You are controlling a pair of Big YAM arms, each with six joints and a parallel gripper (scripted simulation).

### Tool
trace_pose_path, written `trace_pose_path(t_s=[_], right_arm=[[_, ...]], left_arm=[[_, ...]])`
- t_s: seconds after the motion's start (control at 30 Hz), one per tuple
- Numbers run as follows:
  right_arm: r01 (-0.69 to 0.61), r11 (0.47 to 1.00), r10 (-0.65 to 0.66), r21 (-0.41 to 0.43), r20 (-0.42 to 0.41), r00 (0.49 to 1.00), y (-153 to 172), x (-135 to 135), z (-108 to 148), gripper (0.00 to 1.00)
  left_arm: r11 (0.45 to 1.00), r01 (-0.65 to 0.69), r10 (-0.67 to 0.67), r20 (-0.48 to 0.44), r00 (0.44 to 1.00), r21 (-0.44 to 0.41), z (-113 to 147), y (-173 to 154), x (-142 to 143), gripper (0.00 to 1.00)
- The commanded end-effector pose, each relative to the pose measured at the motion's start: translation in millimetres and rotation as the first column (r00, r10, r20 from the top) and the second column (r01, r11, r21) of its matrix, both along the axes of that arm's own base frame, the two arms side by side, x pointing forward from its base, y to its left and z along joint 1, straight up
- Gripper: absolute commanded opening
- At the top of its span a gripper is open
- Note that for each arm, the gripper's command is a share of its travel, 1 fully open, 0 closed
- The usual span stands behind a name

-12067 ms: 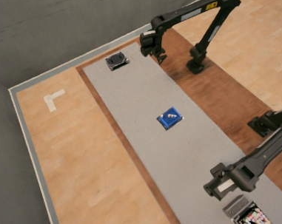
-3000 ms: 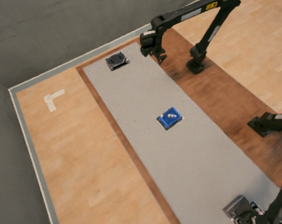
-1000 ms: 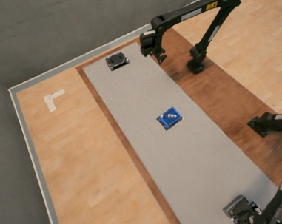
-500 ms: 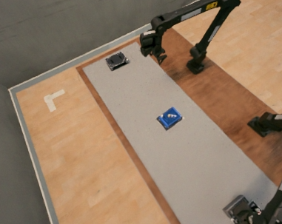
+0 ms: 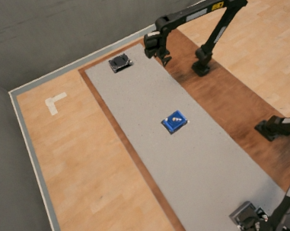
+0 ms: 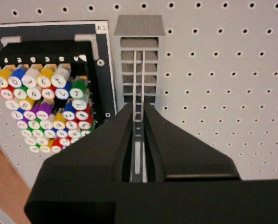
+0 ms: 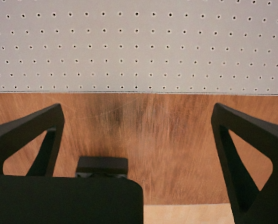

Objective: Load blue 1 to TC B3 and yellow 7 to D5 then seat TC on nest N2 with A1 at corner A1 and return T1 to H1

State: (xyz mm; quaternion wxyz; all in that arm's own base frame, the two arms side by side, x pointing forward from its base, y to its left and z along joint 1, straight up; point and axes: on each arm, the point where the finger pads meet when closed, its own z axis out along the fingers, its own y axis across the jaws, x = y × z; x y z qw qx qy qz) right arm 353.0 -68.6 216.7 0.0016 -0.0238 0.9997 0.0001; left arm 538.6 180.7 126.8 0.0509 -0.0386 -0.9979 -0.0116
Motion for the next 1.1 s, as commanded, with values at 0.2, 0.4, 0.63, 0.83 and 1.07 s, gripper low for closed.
trace_pose_path(t_s=[0.2,0.4,0.63,0.83,1.07], right_arm=[[0.013,1.0,-0.013,-0.007,0.032,0.999,-0.9,8.5,12.2,1.0],[0.013,1.0,-0.013,-0.007,0.032,0.999,-0.9,8.5,12.2,1.0],[0.013,1.0,-0.013,-0.007,0.032,0.999,-0.9,8.5,12.2,1.0],[0.013,1.0,-0.013,-0.007,0.032,0.999,-0.9,8.5,12.2,1.0],[0.013,1.0,-0.013,-0.007,0.032,0.999,-0.9,8.5,12.2,1.0]], left_arm=[[1.0,0.004,-0.004,-0.009,1.0,-0.001,-13.3,1.8,0.0,0.07],[1.0,0.004,-0.004,-0.011,1.0,-0.002,-16.4,1.7,-0.1,0.07],[1.0,0.004,-0.004,-0.01,1.0,-0.002,-17.8,1.7,-0.1,0.07],[1.0,0.004,-0.004,-0.009,1.0,-0.001,-18.1,1.7,-0.1,0.07],[1.0,0.004,-0.004,-0.01,1.0,-0.002,-20.7,1.6,-0.2,0.07]])
